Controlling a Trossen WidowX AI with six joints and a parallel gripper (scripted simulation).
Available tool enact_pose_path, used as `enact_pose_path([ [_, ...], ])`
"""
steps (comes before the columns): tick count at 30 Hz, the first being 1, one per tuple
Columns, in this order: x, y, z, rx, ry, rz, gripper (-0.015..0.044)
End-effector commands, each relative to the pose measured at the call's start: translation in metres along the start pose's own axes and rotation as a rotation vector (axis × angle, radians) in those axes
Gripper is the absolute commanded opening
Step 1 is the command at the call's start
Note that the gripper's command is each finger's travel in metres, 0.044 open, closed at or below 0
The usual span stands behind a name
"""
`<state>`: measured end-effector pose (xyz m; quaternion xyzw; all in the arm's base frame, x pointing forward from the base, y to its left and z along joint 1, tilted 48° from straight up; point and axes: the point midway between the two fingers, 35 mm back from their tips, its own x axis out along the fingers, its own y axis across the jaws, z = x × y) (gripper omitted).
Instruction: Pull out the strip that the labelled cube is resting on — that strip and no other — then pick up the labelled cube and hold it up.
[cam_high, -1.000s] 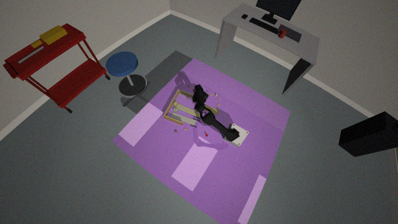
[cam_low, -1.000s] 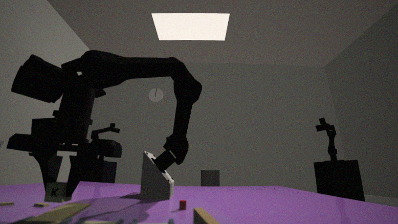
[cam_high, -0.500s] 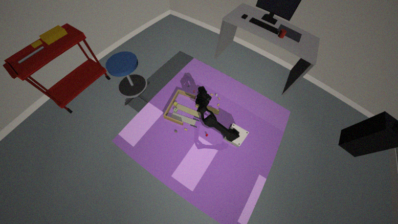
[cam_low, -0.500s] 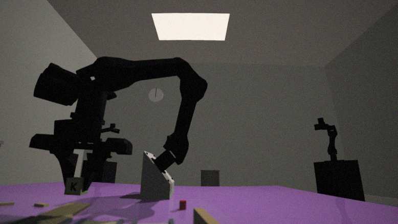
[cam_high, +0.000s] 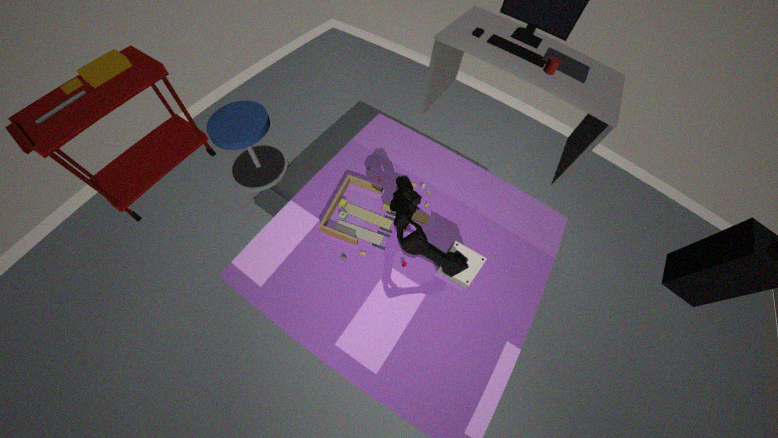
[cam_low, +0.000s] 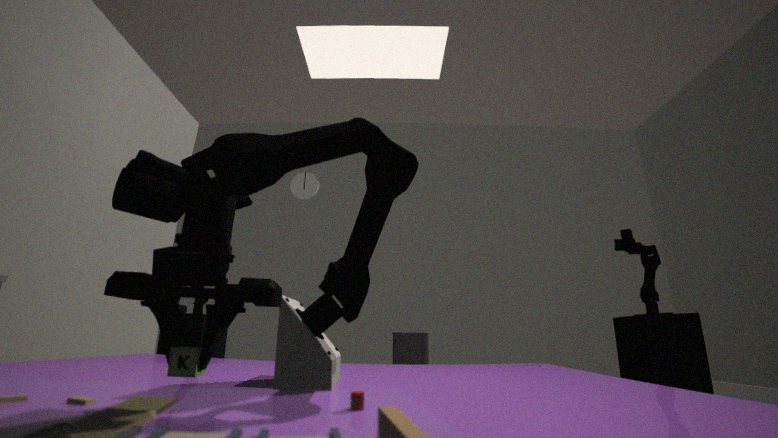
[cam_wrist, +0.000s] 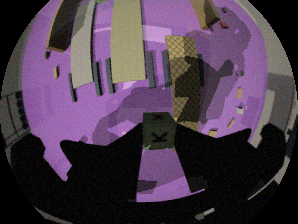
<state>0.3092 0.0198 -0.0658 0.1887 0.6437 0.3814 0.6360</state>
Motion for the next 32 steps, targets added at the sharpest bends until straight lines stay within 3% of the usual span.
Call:
enact_pose_path([
  [1, 0.001, 0.003, -0.011, -0.003, 0.005, -0.002, 0.0000],
  [10, -0.035, 0.003, -0.011, -0.002, 0.005, -0.004, 0.0000],
  [32, -0.035, 0.003, -0.011, -0.002, 0.005, -0.004, 0.0000],
])
